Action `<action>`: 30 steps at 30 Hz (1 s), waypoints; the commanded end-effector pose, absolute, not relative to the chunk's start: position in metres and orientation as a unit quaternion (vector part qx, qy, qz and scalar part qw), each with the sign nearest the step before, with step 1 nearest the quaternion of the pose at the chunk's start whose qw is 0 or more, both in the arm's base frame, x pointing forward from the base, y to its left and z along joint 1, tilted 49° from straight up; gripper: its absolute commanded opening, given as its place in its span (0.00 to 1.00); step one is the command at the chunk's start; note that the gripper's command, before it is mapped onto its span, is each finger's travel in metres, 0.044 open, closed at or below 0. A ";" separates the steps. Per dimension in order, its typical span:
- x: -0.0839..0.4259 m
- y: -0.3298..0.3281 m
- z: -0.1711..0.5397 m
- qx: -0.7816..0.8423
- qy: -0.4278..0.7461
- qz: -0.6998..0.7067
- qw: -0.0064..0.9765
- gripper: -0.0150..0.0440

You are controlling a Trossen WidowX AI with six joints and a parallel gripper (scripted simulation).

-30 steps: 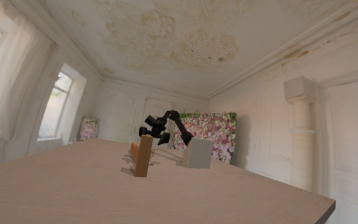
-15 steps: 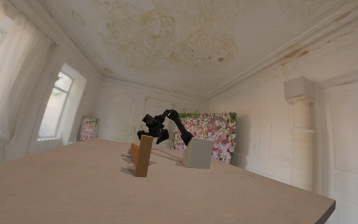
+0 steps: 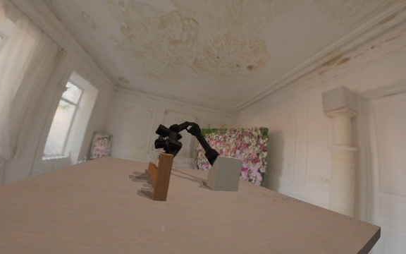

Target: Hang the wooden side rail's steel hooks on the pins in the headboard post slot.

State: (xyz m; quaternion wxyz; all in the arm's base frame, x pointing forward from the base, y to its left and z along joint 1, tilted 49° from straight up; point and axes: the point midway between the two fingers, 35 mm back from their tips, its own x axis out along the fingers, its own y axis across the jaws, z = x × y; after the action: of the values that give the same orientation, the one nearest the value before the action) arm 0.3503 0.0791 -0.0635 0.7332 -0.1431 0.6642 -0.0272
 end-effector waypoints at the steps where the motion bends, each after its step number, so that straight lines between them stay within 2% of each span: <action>1: 0.354 0.077 -0.060 -0.086 0.664 -0.131 0.731 1.00; 9: 0.361 0.072 -0.049 0.015 0.616 -0.327 0.716 1.00; 18: 0.369 0.067 -0.030 0.113 0.492 -0.515 0.693 1.00; 27: 0.378 0.065 -0.007 0.200 0.316 -0.641 0.670 1.00; 30: 0.379 0.065 -0.006 0.207 0.301 -0.648 0.668 1.00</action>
State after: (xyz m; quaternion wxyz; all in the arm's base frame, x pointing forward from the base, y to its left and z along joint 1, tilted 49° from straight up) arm 0.3761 0.0643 -0.0096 0.6716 0.1904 0.3390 -0.6307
